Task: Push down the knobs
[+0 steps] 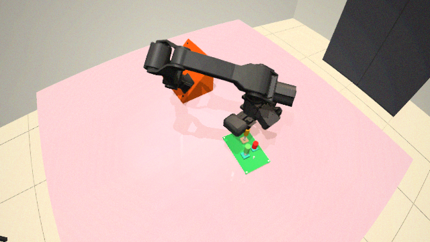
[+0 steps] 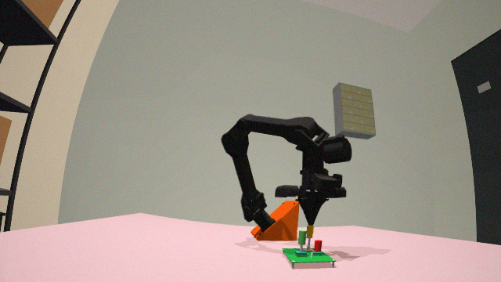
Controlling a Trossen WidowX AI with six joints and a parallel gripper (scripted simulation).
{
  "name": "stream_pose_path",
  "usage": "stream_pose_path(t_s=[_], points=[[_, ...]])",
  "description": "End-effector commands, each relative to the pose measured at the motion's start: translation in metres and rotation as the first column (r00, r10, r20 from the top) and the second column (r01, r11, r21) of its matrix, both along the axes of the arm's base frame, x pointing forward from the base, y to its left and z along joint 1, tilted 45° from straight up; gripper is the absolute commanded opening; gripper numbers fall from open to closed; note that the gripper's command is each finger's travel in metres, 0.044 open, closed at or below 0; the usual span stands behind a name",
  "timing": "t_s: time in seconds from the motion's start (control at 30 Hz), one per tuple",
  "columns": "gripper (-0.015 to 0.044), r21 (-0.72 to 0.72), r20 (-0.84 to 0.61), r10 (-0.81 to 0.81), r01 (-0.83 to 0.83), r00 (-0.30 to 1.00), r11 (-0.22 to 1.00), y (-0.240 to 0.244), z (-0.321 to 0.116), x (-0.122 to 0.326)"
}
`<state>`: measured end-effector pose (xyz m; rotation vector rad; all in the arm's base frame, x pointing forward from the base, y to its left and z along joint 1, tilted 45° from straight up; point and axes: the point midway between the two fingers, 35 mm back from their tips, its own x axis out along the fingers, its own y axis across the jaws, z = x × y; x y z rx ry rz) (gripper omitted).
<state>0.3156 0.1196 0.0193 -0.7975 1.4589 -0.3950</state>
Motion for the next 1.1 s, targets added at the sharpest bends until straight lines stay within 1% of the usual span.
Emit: stream_pose_path(t_s=[0.0,1.07], points=[[0.0000,-0.011,-0.006,-0.012,0.012,1.000,1.000,-0.009,-0.007,0.002],[0.0000,-0.012,-0.005,-0.012,0.012,1.000,1.000,-0.021,-0.019,0.004]])
